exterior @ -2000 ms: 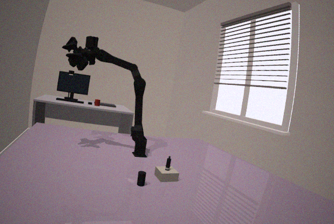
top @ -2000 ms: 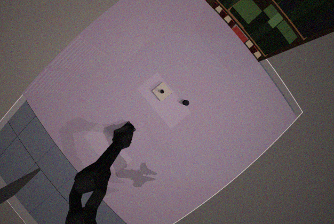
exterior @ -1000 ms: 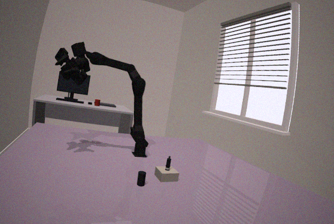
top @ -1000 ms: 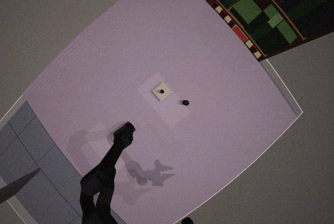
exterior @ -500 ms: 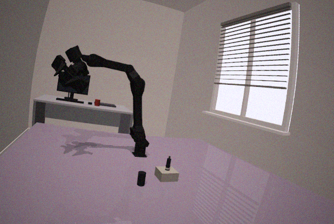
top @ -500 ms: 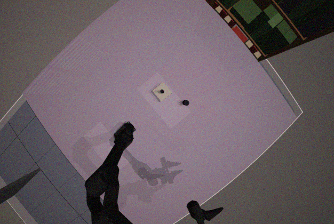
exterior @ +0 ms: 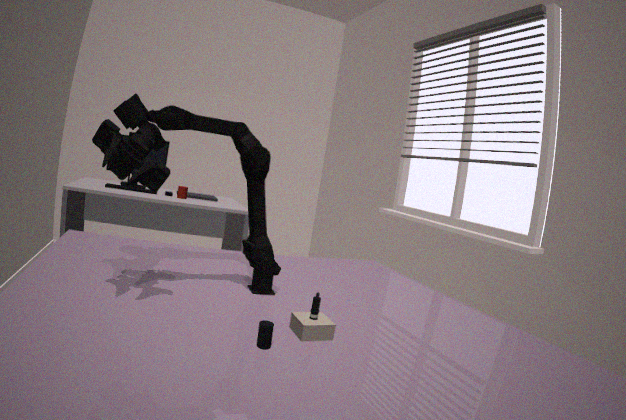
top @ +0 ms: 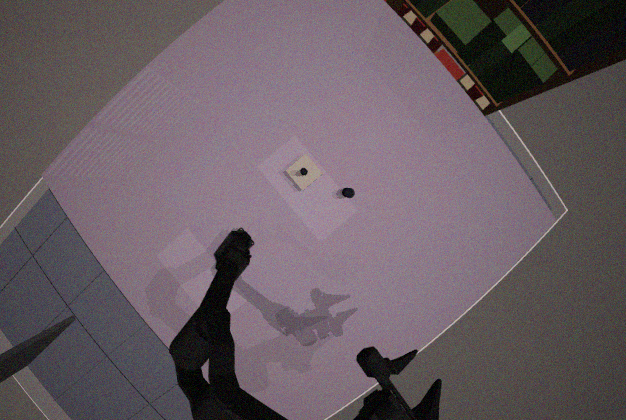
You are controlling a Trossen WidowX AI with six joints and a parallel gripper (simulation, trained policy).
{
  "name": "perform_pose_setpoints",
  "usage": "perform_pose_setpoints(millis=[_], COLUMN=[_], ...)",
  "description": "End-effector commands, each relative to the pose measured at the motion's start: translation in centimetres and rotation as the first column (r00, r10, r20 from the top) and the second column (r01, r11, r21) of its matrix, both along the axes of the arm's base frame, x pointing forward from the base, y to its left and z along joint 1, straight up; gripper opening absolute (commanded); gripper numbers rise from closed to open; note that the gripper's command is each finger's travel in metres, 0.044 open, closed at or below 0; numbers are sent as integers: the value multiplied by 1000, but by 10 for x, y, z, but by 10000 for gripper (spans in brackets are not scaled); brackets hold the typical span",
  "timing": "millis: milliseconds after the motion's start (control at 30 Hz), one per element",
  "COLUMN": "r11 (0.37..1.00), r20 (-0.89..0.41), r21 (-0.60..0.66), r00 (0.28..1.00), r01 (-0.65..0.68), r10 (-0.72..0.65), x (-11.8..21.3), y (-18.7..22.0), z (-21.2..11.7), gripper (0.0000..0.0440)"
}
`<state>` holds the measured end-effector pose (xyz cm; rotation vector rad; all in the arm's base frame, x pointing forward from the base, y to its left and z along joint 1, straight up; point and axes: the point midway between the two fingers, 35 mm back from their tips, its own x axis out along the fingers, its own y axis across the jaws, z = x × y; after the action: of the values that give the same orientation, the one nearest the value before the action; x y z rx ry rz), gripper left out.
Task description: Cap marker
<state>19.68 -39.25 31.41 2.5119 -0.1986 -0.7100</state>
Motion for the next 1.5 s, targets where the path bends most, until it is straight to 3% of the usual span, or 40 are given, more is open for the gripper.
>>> perform_pose_setpoints(millis=[0,1467], r11=[1000,958], r20=[-34,-353], r21=[20,182], r00=[999,894], r01=[-24,-222], r10=[24,275], x=[10,96], y=[5,69], z=[-12,-100], gripper=[291,310])
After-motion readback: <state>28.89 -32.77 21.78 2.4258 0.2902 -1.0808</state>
